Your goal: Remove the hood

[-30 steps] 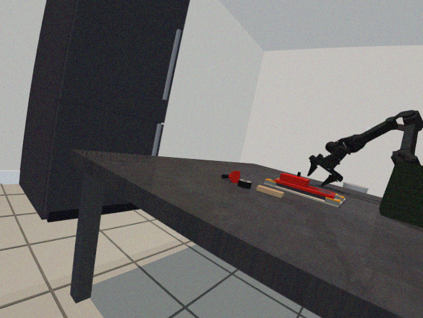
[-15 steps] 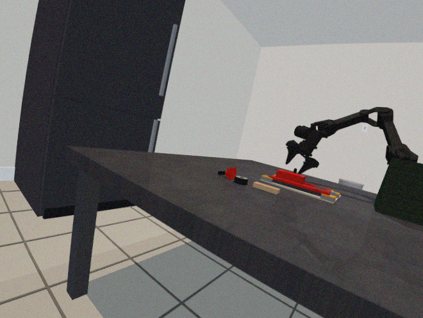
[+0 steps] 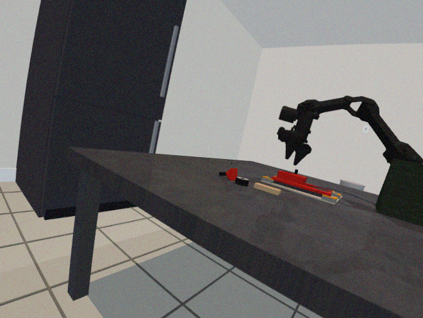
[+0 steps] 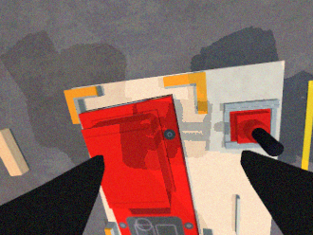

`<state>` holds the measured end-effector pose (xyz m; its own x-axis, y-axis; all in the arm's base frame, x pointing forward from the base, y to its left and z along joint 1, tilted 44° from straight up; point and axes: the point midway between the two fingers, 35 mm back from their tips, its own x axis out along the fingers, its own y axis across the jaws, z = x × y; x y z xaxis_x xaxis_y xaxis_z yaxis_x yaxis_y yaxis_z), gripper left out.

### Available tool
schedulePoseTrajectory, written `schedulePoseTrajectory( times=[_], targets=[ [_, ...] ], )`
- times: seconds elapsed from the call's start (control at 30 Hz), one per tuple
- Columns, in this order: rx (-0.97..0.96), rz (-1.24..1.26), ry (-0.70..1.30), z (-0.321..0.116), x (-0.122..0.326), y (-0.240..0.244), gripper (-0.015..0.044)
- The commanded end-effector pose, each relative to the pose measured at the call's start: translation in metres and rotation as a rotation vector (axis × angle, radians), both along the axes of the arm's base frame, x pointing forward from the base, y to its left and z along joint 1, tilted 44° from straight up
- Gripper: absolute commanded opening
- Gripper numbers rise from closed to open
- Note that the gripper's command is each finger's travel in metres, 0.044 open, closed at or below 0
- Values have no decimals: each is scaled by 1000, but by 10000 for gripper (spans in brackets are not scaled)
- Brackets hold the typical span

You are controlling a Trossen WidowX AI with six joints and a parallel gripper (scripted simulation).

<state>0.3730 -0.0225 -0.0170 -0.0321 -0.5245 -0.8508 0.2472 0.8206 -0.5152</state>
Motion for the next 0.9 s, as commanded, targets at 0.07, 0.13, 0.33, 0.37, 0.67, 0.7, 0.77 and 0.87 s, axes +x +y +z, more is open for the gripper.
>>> schedulePoseTrajectory(
  times=[0.07,0.13,0.33,0.37,0.67,0.7,0.77,0.87],
  targets=[
    [-125,95,133,-24,-16,46,440],
    [-168,122,161,-29,-21,58,440],
    [-184,132,170,-30,-23,62,440],
    [-184,132,170,-31,-23,62,440],
    [-184,133,170,-34,-23,59,440],
    [-184,133,170,-34,-23,59,440],
    [-184,133,170,-35,-23,58,440],
    [-184,133,170,-37,-23,57,440]
  ],
)
